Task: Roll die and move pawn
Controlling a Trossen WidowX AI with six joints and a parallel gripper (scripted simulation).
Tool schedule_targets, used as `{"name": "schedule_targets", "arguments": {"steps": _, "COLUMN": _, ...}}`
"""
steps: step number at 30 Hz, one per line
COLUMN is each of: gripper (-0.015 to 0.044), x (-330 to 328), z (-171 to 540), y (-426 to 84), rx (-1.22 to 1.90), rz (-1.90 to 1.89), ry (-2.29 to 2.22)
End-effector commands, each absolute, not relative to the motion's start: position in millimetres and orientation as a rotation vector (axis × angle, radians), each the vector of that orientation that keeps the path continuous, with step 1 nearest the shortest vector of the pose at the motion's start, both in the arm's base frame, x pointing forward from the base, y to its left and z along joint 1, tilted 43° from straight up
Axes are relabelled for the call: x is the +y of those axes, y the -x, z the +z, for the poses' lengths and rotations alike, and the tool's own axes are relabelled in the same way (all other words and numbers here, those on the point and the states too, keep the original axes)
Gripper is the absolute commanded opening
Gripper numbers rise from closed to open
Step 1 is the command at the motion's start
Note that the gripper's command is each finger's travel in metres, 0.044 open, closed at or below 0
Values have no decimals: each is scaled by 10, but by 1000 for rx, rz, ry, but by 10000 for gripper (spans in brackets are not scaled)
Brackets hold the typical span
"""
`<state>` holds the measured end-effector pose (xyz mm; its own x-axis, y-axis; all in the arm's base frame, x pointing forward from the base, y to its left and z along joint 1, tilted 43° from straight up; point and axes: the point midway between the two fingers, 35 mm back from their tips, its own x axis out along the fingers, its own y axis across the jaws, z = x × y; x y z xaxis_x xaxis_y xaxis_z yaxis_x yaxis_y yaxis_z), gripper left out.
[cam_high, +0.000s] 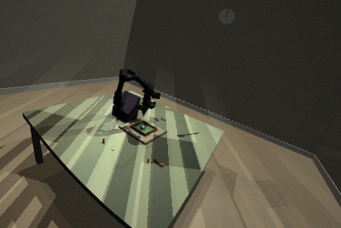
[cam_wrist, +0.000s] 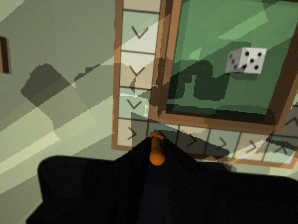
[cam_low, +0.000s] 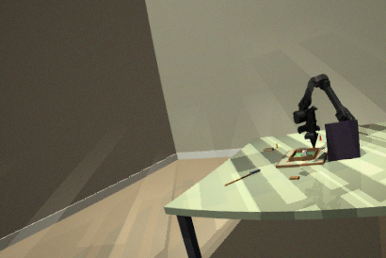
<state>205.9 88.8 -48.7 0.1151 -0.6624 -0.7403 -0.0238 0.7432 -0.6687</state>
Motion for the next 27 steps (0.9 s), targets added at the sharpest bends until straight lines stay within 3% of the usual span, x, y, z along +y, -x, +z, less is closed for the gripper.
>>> {"name": "schedule_targets", "arguments": {"steps": 1, "gripper": 0, "x": 771, "z": -508, "y": -1907, "rx": 1398, "rz": -520, "ry": 612}}
{"name": "schedule_targets", "arguments": {"steps": 27, "gripper": 0, "x": 421, "z": -808, "y": -1839, "rx": 1398, "rz": -521, "ry": 613}}
